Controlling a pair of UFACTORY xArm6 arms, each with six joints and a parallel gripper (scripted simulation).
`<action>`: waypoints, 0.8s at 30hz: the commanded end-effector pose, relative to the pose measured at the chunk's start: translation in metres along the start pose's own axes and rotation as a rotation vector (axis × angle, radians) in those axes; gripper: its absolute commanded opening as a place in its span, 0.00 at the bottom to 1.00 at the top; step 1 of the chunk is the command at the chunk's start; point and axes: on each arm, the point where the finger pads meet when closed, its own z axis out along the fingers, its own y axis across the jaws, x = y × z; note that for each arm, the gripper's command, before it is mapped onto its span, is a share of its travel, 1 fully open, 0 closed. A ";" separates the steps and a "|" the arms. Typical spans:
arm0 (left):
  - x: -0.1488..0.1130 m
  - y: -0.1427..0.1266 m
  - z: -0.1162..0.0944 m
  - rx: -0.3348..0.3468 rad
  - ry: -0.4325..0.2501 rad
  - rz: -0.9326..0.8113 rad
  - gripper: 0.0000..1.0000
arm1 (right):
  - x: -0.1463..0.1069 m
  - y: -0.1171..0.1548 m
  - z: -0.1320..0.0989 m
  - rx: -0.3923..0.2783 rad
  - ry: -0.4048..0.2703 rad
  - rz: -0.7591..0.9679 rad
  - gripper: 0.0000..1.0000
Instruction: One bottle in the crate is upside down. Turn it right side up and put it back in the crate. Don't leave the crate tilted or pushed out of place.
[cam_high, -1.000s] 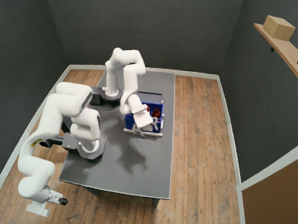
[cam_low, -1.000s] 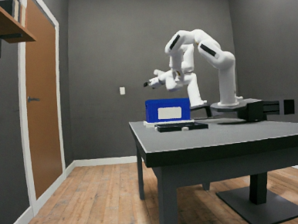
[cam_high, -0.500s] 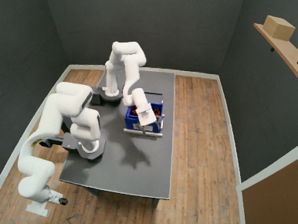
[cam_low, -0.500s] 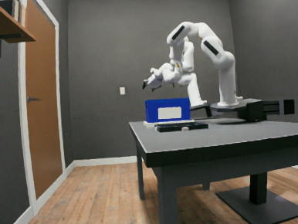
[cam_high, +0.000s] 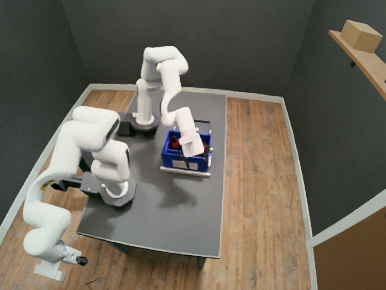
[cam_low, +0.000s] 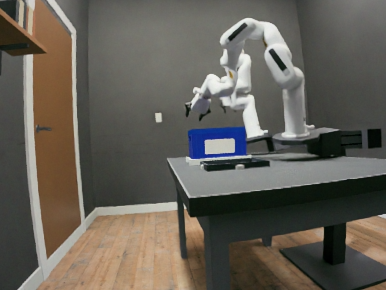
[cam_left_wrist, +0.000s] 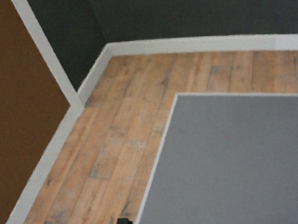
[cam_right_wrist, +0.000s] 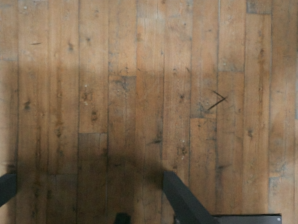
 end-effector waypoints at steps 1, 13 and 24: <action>-0.028 -0.002 -0.018 -0.054 -0.138 0.048 1.00 | 0.001 0.000 -0.002 0.000 0.004 0.000 1.00; -0.084 0.001 -0.059 -0.147 -0.355 0.117 1.00 | 0.001 0.000 -0.002 0.000 0.004 0.000 1.00; -0.135 0.006 -0.104 -0.234 -0.534 0.163 1.00 | 0.001 0.000 -0.002 0.000 0.004 0.000 1.00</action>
